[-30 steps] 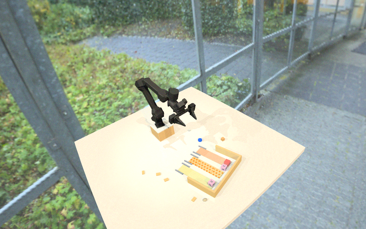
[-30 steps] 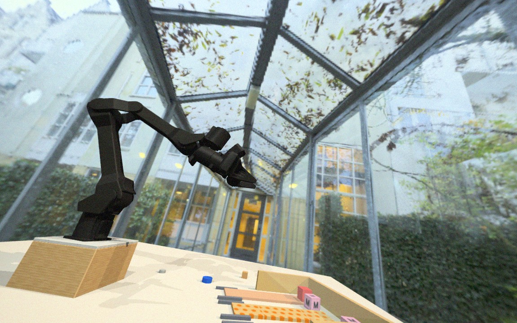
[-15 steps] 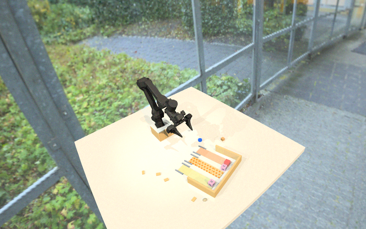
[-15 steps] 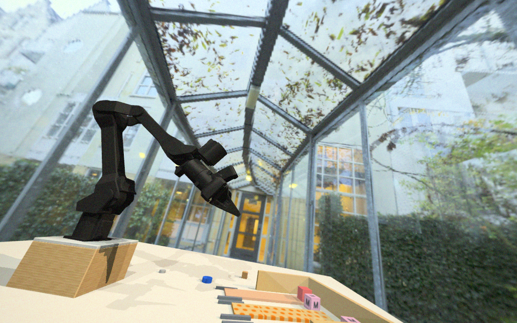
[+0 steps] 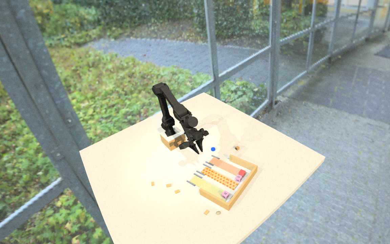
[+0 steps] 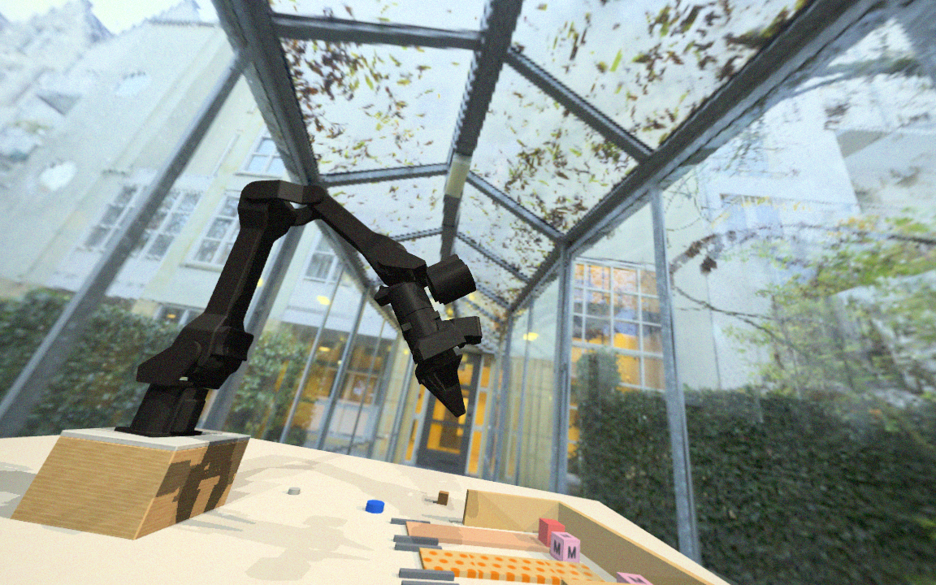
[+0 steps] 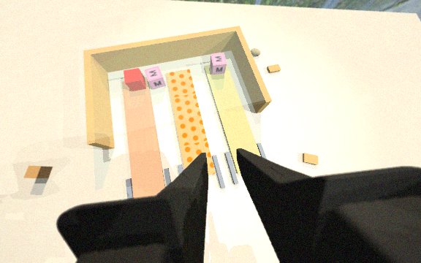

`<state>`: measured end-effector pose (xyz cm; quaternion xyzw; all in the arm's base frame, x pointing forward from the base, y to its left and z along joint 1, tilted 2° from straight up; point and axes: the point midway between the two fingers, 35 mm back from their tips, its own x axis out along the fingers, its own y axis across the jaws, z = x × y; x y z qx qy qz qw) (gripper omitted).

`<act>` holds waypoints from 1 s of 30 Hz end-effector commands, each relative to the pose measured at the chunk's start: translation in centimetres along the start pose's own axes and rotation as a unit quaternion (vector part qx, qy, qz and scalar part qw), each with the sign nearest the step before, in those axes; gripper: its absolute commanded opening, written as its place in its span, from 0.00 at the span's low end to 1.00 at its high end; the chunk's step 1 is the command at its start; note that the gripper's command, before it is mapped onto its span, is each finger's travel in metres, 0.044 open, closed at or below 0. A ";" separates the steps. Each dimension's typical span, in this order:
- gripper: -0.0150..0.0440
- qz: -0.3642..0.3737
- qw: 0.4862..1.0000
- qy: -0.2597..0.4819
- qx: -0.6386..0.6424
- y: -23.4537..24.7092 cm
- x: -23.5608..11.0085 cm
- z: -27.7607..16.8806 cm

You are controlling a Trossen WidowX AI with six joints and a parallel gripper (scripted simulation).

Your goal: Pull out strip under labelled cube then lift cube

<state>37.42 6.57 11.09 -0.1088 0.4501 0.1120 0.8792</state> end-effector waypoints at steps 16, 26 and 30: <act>0.25 0.053 0.952 0.294 -0.064 -7.2 9.6 -2.4; 0.25 0.053 0.952 0.294 -0.064 -7.1 10.2 -3.1; 0.25 0.053 0.952 0.294 -0.064 -7.0 10.8 -3.4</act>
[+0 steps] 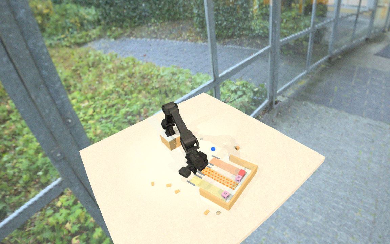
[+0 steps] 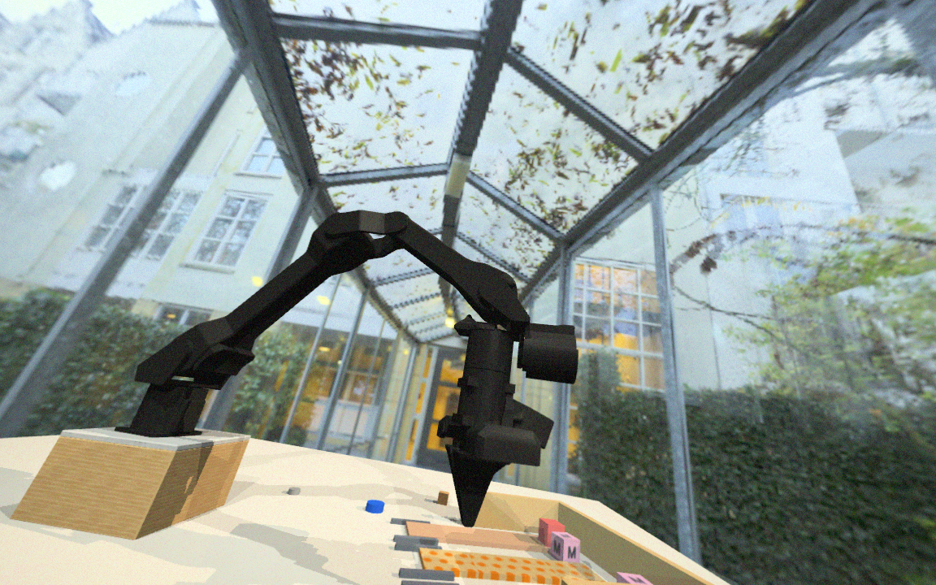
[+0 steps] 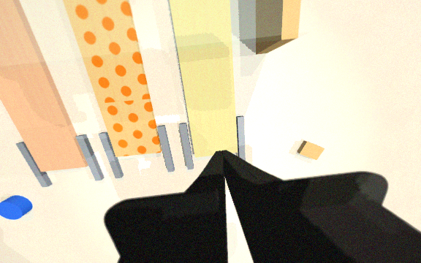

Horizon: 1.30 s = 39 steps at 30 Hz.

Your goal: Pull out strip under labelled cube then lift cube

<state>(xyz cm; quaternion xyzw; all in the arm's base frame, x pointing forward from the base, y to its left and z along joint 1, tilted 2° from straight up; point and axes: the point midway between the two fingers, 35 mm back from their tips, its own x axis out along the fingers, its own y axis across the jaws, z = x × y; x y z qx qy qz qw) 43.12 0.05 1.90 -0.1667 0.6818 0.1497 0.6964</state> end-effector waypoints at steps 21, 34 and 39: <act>0.25 0.000 1.000 0.006 -0.002 0.0 4.4 -0.4; 0.25 0.000 1.000 0.006 -0.002 0.2 6.4 -0.6; 0.25 0.000 1.000 0.006 -0.002 0.2 6.4 -0.6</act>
